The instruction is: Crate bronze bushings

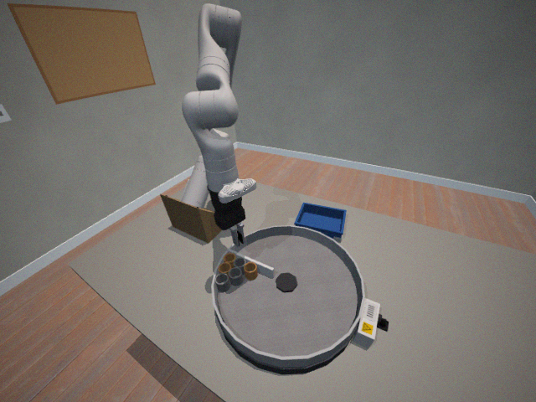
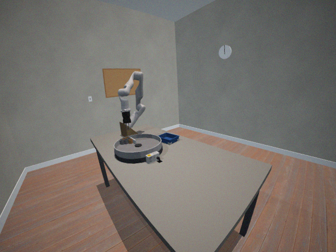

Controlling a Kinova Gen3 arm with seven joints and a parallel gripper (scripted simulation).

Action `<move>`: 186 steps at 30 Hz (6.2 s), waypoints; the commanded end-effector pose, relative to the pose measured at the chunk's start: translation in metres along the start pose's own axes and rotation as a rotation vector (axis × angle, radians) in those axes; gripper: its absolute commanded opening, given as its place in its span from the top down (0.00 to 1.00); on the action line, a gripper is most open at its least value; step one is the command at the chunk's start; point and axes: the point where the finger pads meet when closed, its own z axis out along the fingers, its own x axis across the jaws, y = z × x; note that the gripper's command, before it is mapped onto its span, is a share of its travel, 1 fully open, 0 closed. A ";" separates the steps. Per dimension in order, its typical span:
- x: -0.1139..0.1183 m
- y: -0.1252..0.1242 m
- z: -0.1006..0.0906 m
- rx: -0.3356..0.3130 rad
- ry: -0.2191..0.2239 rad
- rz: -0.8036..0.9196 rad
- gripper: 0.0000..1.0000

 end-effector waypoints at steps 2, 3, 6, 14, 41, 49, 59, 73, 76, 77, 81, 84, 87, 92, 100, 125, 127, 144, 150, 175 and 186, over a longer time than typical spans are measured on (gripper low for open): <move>0.001 0.000 -0.001 0.002 0.000 0.001 0.66; 0.001 0.000 -0.001 0.002 0.000 0.001 0.66; 0.000 -0.002 0.001 0.002 0.000 -0.095 0.66; -0.001 -0.005 0.004 0.002 0.000 -0.239 0.66; -0.003 -0.014 0.010 0.002 0.001 -0.623 0.66; -0.004 -0.016 0.012 0.002 0.001 -0.719 0.66; -0.005 -0.020 0.015 0.001 0.002 -0.912 0.66; -0.005 -0.022 0.017 0.001 0.002 -1.008 0.66; -0.006 -0.025 0.020 0.001 0.002 -1.152 0.66; -0.006 -0.026 0.020 0.001 0.002 -1.200 0.66; -0.006 -0.026 0.020 0.001 0.002 -1.200 0.66; -0.006 -0.026 0.020 0.001 0.002 -1.200 0.66; -0.006 -0.026 0.020 0.001 0.002 -1.200 0.66; -0.007 -0.030 0.023 0.001 0.003 -1.344 0.66; -0.008 -0.032 0.025 0.000 0.003 -1.440 0.66; -0.010 -0.039 0.030 -0.004 0.006 -1.776 0.66; -0.011 -0.042 0.032 -0.004 0.006 -1.872 0.66; -0.011 -0.043 0.031 -0.007 0.010 -1.920 0.52; -0.011 -0.043 0.031 -0.007 0.010 -1.920 0.52; -0.011 -0.043 0.031 -0.007 0.010 -1.920 0.52; -0.011 -0.043 0.031 -0.007 0.010 -1.920 0.52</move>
